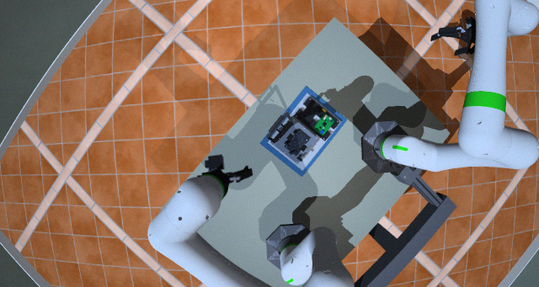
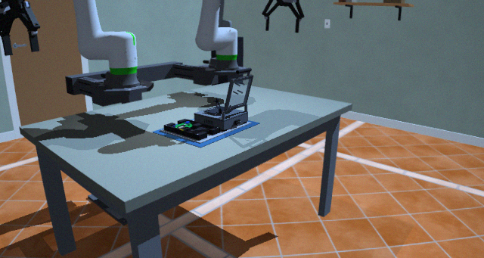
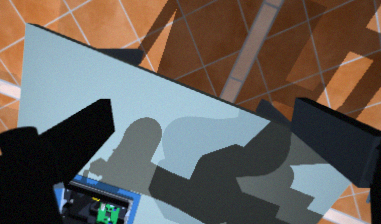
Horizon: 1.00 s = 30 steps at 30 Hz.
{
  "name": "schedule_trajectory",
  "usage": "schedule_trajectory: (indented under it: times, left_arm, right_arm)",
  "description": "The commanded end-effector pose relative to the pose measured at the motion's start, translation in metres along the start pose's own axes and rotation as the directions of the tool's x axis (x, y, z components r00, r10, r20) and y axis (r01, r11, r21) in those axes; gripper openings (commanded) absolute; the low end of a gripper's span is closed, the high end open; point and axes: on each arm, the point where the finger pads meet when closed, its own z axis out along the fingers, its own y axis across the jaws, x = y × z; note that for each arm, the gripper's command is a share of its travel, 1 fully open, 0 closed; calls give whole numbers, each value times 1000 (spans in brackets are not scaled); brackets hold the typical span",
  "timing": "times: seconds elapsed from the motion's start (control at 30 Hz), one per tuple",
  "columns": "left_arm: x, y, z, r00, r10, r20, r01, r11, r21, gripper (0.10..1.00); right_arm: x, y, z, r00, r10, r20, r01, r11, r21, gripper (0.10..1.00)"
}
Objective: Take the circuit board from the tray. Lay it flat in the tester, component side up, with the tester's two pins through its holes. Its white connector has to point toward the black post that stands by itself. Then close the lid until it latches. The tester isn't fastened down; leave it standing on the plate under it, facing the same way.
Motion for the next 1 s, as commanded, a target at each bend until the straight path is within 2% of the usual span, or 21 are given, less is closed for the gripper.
schedule_trajectory:
  times: [0.0,0.03,0.27,0.5,0.57,0.6,0.77,0.97]
  left_arm:
    - [26,40,12,980,197,24,-198,979,45,1000]
    - [41,67,19,970,242,26,-243,969,44,1000]
    - [62,140,37,865,500,37,-502,864,34,1000]
    - [77,220,59,757,652,43,-653,757,27,1000]
    - [77,220,59,757,652,43,-653,757,27,1000]
    - [83,254,68,745,666,43,-667,744,26,1000]
    - [89,308,83,699,714,45,-715,699,23,1000]
    - [97,377,101,677,734,46,-736,677,21,1000]
  right_arm:
    - [-6,40,-19,995,104,-2,-104,994,-29,1000]
    - [-14,74,-35,989,148,-3,-148,988,-40,1000]
    - [-44,141,-67,942,334,-16,-334,939,-86,1000]
    - [-50,150,-72,931,364,-19,-365,926,-93,1000]
    - [-50,150,-72,931,364,-19,-365,926,-93,1000]
    - [-50,150,-72,931,364,-19,-365,926,-93,1000]
    - [-50,150,-72,931,364,-19,-365,926,-93,1000]
    - [-50,150,-72,931,364,-19,-365,926,-93,1000]
